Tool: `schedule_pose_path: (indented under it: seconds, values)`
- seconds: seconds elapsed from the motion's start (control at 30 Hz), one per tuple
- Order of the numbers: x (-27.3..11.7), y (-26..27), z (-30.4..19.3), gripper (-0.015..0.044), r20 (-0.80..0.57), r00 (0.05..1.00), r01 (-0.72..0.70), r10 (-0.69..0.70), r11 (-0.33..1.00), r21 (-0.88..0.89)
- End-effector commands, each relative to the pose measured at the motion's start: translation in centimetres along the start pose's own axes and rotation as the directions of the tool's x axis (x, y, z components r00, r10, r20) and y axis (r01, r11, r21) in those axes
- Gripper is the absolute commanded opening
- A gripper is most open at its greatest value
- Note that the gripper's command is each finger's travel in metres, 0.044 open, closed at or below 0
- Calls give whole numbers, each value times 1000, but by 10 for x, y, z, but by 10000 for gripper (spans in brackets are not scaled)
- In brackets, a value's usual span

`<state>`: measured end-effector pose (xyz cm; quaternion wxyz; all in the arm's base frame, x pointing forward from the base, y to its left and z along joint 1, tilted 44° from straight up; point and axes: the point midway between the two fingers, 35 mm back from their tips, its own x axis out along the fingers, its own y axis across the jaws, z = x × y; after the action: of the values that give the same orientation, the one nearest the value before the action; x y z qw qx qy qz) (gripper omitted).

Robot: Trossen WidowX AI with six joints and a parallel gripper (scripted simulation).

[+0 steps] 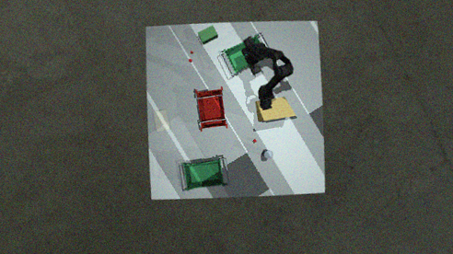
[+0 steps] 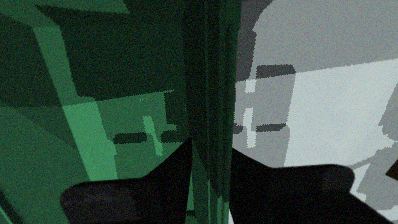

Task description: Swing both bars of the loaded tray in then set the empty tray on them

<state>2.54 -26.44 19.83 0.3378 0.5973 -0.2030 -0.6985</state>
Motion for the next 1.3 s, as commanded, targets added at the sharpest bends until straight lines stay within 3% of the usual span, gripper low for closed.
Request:
schedule_pose_path:
  seconds: [0.0, 0.33, 0.8, 1.27]
  values:
    - [-14, 2, -1, 0, -3, 1000, 2, -2, 1000, 1]
    - [-74, -1, 0, 0, -5, 1000, 2, -2, 1000, 2]
    - [-77, 0, 0, 0, -6, 1000, 3, -3, 1000, 3]
    - [-132, 5, -5, 0, -12, 1000, 22, -22, 1000, 10]
